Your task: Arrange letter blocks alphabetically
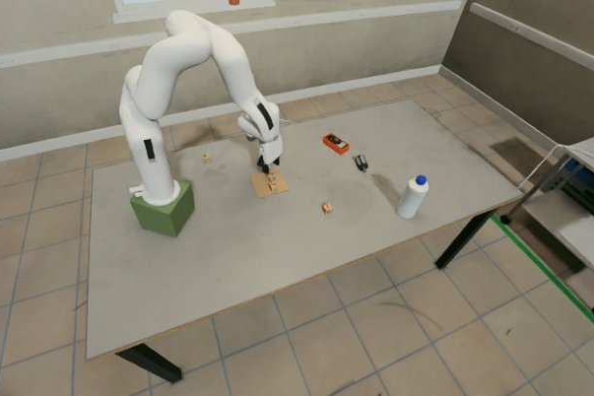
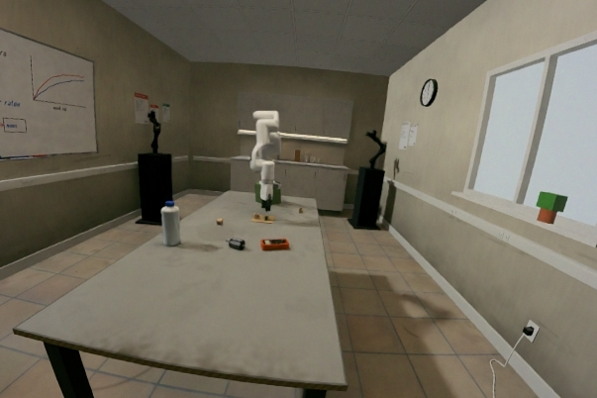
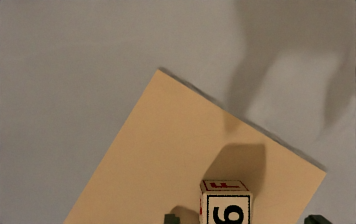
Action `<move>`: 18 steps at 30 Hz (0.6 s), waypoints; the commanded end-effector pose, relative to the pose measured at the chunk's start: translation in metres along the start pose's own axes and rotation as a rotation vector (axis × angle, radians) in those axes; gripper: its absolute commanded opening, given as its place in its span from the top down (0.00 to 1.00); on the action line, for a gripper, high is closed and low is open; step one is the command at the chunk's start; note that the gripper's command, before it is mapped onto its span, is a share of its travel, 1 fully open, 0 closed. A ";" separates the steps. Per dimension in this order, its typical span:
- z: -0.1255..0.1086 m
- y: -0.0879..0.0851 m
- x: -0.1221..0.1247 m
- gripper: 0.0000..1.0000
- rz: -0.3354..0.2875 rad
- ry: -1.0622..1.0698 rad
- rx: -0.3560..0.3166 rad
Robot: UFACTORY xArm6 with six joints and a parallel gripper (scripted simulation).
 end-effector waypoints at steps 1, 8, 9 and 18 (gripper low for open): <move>0.000 0.008 0.002 0.31 -0.005 0.000 -0.002; 0.000 0.015 0.002 0.31 -0.005 0.000 -0.002; 0.000 0.016 0.002 0.31 -0.005 0.000 -0.002; 0.000 0.024 0.002 0.31 -0.005 0.000 -0.002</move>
Point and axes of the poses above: the point where the finger pads meet when closed, its own y axis out along the fingers, its own x axis across the jaws, z = x × y, the point moved 1 cm from there along -y, back along the fingers, and after that the axes turned 5 degrees about y, right-handed, at the moved point
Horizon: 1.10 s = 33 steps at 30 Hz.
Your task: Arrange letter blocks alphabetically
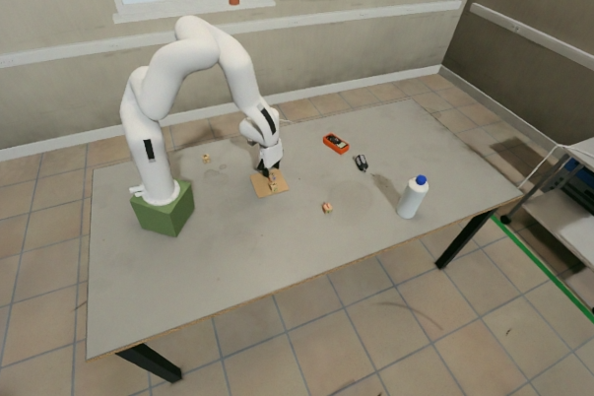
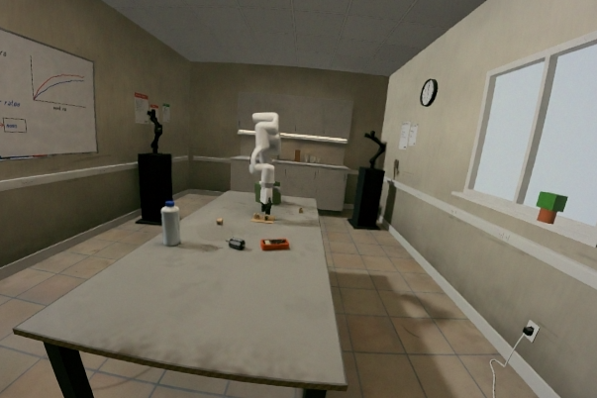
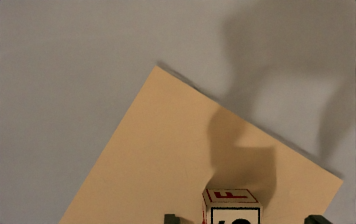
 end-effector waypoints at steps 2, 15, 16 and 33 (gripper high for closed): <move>0.000 0.003 0.002 0.31 -0.005 0.000 -0.002; 0.000 0.004 0.002 0.31 -0.005 0.000 -0.002; 0.000 0.004 0.002 0.31 -0.005 0.000 -0.002; 0.000 0.009 0.002 0.31 -0.005 0.000 -0.002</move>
Point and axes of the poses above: the point where the finger pads meet when closed, its own y axis out along the fingers, its own x axis across the jaws, z = x × y, the point moved 1 cm from there along -y, back along the fingers, and after that the axes turned 5 degrees about y, right-handed, at the moved point
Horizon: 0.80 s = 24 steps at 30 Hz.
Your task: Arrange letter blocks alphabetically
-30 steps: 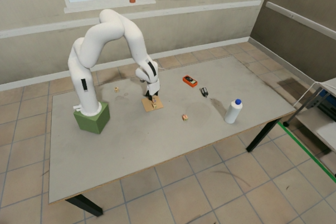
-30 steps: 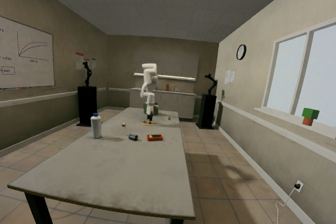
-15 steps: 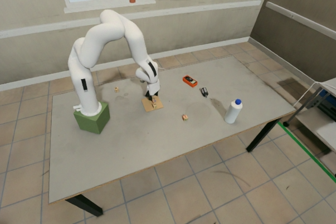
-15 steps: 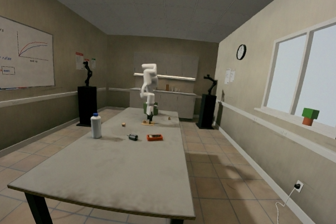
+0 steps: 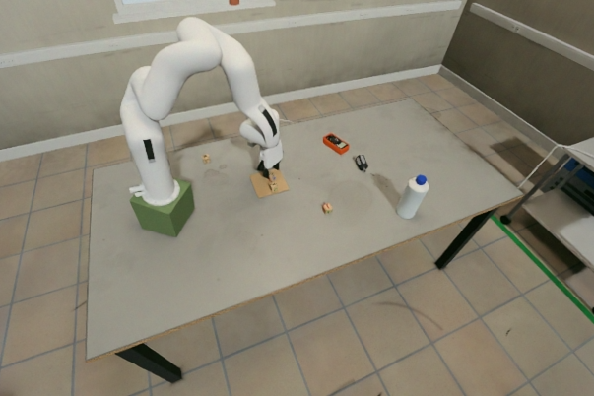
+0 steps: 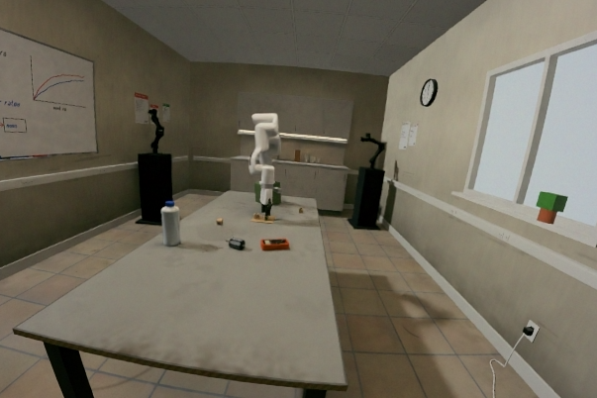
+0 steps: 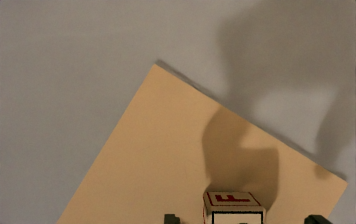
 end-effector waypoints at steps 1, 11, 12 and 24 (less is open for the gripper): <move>0.000 0.004 0.002 0.31 -0.004 0.000 -0.001; 0.000 0.021 0.002 0.31 -0.004 0.000 -0.001; 0.000 0.023 0.002 0.31 -0.004 0.000 -0.001; 0.000 0.033 0.002 0.31 -0.004 0.000 -0.001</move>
Point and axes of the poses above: the point where the finger pads meet when closed, its own y axis out along the fingers, its own x axis across the jaws, z = x × y, the point moved 1 cm from there along -y, back along the fingers, and after that the axes turned 5 degrees about y, right-handed, at the moved point
